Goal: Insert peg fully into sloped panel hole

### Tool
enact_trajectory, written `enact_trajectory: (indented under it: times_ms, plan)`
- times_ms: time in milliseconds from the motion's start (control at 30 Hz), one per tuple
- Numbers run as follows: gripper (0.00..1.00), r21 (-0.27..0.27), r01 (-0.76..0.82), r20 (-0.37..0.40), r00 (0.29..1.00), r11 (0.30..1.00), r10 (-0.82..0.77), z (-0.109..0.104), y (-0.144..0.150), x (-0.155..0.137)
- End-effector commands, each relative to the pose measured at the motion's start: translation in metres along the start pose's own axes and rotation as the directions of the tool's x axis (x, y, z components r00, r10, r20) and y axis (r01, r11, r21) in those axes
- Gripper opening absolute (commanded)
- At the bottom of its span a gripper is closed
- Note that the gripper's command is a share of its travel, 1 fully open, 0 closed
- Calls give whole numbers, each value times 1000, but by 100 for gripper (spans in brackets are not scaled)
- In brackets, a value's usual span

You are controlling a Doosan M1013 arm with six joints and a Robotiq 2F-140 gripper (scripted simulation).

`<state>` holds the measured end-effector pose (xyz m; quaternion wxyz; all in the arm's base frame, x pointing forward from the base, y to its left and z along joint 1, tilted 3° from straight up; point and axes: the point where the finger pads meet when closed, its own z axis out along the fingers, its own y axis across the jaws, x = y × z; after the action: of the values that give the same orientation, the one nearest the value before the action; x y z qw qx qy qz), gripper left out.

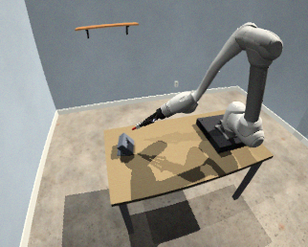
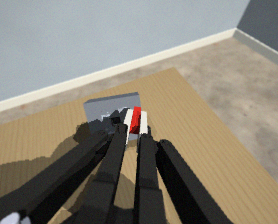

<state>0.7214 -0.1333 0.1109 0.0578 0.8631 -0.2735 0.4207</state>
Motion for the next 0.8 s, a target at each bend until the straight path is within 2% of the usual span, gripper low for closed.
enact_trajectory:
  times_ms: [0, 767]
  plan:
    - [0, 17, 44, 8, 999, 999, -45, -2, -5, -6]
    - [0, 118, 293, 44, 953, 949, -300, -18, -30, -47]
